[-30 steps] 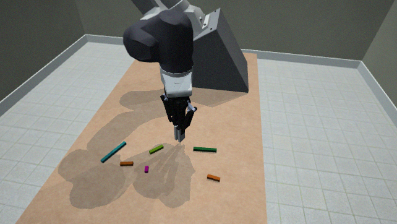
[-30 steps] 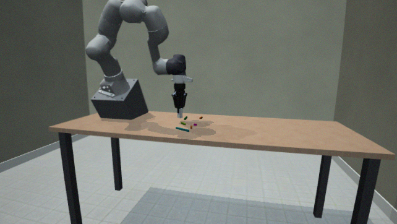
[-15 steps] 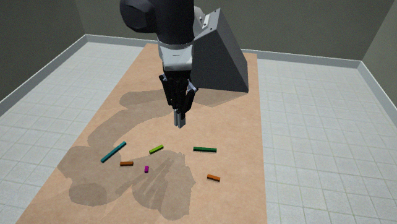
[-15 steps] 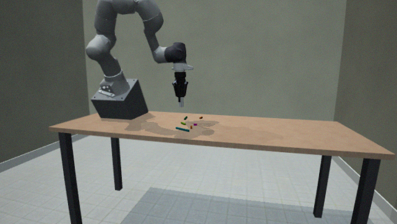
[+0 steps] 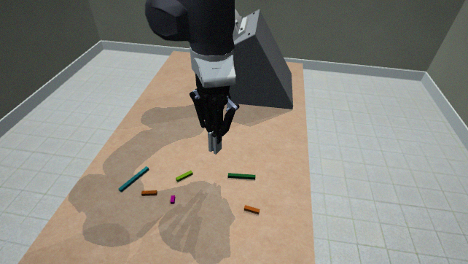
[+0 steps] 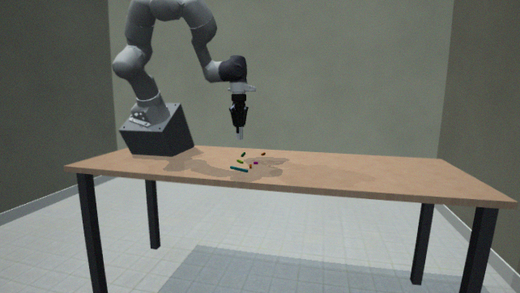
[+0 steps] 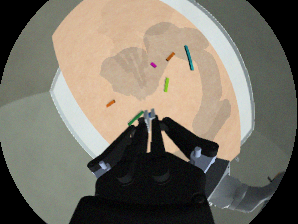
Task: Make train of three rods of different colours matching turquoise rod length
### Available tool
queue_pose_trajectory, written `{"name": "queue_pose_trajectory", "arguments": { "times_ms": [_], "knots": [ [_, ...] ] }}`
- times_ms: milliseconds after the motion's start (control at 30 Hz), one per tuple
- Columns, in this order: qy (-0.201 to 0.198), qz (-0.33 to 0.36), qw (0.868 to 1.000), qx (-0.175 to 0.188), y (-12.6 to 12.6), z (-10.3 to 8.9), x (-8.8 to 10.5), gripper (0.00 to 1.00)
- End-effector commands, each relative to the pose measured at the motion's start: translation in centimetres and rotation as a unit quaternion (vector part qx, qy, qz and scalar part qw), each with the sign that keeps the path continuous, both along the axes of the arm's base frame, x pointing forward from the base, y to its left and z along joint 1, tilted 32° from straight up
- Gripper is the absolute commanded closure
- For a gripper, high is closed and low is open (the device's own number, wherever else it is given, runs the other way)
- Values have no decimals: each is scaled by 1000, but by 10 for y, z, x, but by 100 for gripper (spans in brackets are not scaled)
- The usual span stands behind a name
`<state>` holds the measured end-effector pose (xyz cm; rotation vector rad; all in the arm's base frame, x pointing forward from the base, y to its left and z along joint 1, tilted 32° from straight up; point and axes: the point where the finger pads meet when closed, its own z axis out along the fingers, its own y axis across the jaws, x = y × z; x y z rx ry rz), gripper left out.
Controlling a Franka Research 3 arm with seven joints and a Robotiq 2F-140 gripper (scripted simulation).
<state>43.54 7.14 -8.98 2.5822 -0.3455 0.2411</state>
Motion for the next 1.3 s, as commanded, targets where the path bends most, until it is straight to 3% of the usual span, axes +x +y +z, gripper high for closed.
{"name": "queue_pose_trajectory", "arguments": {
  "times_ms": [0, 767, 967, 1267],
  "knots": [
    [48, 67, 996, -13, 4, -3, 6, 97],
    [130, 199, 971, -28, 34, -18, 32, 97],
    [159, 244, 956, -32, 44, -23, 39, 97],
    [159, 244, 956, -32, 44, -24, 39, 97]
  ]
}}
